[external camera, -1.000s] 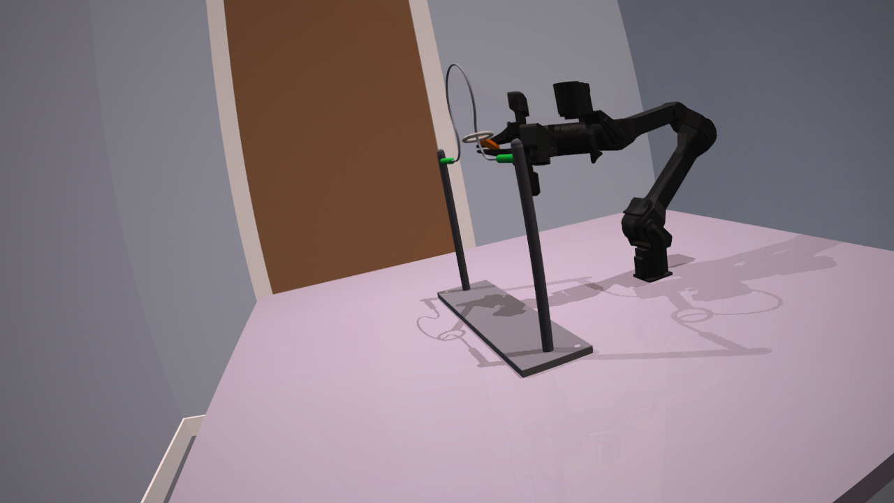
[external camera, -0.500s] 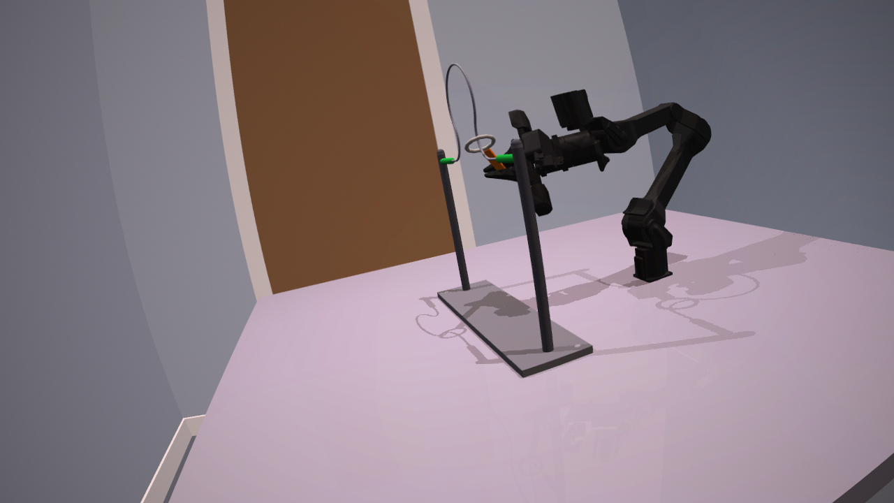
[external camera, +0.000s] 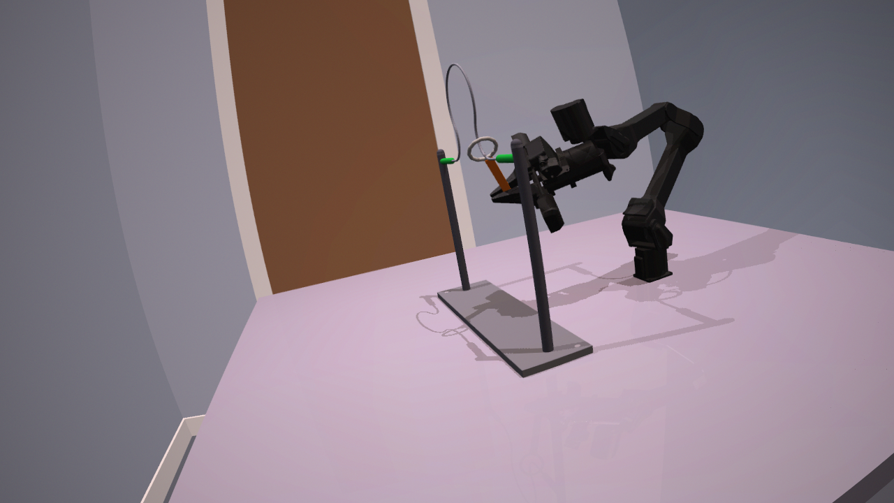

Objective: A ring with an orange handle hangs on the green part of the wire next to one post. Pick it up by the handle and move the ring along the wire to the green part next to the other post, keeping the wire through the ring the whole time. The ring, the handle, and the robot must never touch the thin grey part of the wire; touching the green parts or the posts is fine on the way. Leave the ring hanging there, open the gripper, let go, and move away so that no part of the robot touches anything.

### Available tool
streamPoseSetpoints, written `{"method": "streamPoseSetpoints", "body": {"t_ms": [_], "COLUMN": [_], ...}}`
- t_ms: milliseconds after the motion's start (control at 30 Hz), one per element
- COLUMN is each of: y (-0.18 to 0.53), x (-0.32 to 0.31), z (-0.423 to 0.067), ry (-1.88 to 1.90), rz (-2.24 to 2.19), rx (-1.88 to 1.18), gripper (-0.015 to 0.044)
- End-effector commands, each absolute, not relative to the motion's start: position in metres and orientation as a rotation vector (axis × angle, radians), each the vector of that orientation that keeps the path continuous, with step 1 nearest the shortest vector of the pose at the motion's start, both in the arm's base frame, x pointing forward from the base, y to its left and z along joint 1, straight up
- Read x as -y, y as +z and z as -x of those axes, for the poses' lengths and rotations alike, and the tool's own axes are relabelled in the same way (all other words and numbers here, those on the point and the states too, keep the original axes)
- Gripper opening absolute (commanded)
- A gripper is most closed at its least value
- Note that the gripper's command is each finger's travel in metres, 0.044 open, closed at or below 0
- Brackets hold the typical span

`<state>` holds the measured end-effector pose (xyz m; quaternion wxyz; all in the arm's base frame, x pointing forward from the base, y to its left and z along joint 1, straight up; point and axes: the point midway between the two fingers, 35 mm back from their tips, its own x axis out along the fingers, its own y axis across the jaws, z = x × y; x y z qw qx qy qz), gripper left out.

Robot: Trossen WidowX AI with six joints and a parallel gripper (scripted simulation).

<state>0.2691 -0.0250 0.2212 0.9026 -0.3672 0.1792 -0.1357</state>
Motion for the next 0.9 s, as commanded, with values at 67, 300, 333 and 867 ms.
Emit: {"method": "streamPoseSetpoints", "body": {"t_ms": [67,300,333,867], "y": [0.205,0.195,0.193,0.178], "x": [0.013,-0.002,-0.005,-0.054], "z": [-0.273,-0.273,-0.273,-0.272], "ry": [-0.235,-0.207,-0.202,-0.130], "rz": [0.650,0.529,0.507,0.191], "rx": [-0.359,-0.372,-0.374,-0.406], "gripper": [-0.0150,-0.0150,-0.0150,-0.0150]}}
